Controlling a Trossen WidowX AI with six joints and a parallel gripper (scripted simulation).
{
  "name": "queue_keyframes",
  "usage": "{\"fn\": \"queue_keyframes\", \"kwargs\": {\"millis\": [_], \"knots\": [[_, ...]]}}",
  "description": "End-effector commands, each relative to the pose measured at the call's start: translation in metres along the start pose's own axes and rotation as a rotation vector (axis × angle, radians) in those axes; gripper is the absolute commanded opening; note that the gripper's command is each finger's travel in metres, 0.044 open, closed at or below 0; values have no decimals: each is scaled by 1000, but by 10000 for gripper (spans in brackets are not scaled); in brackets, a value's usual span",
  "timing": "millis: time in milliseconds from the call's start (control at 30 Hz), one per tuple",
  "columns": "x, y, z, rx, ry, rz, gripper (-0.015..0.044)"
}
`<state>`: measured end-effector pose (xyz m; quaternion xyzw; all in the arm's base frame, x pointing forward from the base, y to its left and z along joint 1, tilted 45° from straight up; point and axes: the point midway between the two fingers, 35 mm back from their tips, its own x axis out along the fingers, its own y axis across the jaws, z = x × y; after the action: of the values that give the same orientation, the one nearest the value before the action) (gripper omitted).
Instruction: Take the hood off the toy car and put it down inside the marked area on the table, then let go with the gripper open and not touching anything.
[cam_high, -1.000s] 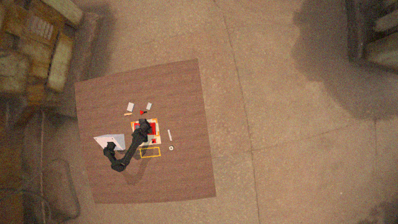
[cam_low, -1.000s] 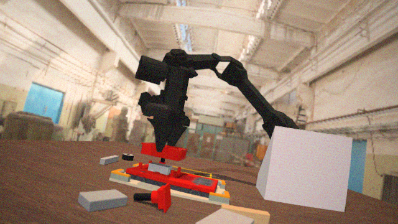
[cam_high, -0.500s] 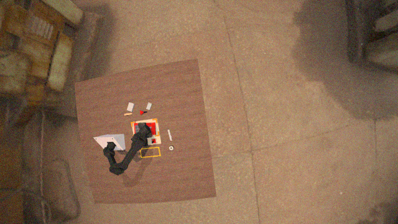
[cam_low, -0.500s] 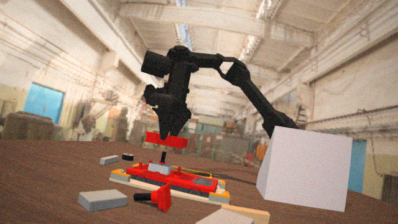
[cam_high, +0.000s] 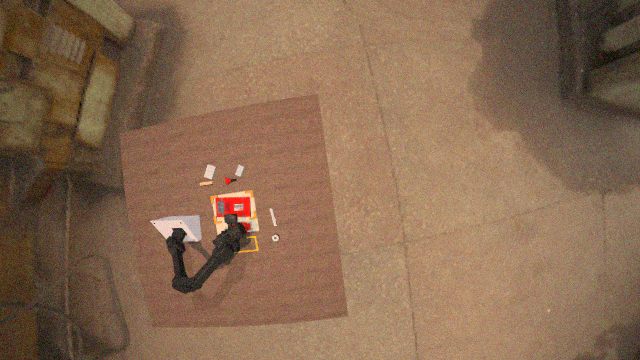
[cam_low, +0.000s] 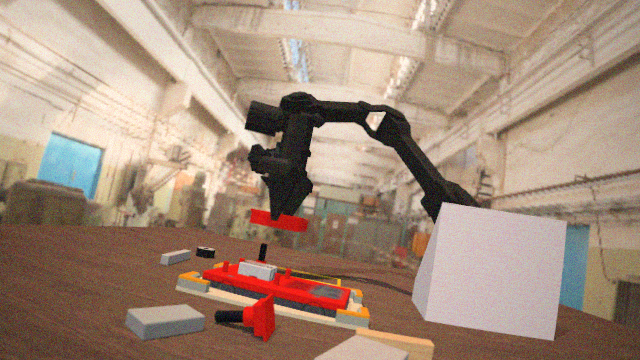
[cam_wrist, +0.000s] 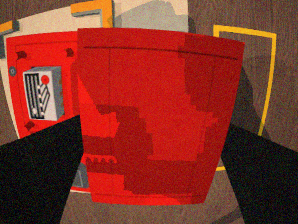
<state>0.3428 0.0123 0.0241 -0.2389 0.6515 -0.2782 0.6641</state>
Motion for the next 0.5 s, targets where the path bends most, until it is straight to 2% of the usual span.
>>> {"fn": "queue_keyframes", "kwargs": {"millis": [0, 467], "knots": [[-1, -22, -2, -1, -3, -5, 0], [-3, -92, -19, 2, -1, -18, 0]]}}
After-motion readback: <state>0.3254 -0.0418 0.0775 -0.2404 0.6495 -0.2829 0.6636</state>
